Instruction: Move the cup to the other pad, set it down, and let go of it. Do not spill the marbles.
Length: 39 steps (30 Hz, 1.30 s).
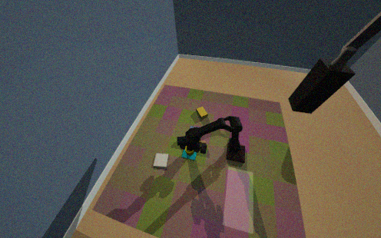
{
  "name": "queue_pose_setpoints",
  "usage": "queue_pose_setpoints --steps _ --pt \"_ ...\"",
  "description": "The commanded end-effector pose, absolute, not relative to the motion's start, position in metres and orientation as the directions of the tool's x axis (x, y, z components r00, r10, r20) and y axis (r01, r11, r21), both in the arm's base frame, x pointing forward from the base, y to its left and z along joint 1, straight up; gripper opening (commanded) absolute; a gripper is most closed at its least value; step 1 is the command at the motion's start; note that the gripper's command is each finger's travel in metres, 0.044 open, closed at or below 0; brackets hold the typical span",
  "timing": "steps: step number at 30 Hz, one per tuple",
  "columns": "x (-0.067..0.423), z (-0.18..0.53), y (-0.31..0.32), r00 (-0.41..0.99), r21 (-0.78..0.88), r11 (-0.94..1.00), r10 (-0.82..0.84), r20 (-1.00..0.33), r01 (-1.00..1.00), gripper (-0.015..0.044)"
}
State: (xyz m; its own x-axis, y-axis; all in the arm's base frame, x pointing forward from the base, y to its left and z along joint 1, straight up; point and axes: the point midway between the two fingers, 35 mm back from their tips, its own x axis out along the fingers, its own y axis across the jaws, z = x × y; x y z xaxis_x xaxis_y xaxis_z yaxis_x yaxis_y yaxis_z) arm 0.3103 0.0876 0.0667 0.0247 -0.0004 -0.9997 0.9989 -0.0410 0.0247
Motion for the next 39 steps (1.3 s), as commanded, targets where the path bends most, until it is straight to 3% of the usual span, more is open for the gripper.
queue_pose_setpoints --steps 1,2,8,39 --pt "0.311 0.067 0.088 0.026 0.026 -0.041 0.0 -1.0 0.999 0.0" --pt "0.311 0.067 0.088 0.026 0.026 -0.041 0.0 -1.0 0.999 0.0" --pt "0.311 0.067 0.088 0.026 0.026 -0.041 0.0 -1.0 0.999 0.0147" --pt "0.31 0.101 0.087 0.025 0.025 -0.044 0.002 -1.0 0.999 0.0147"
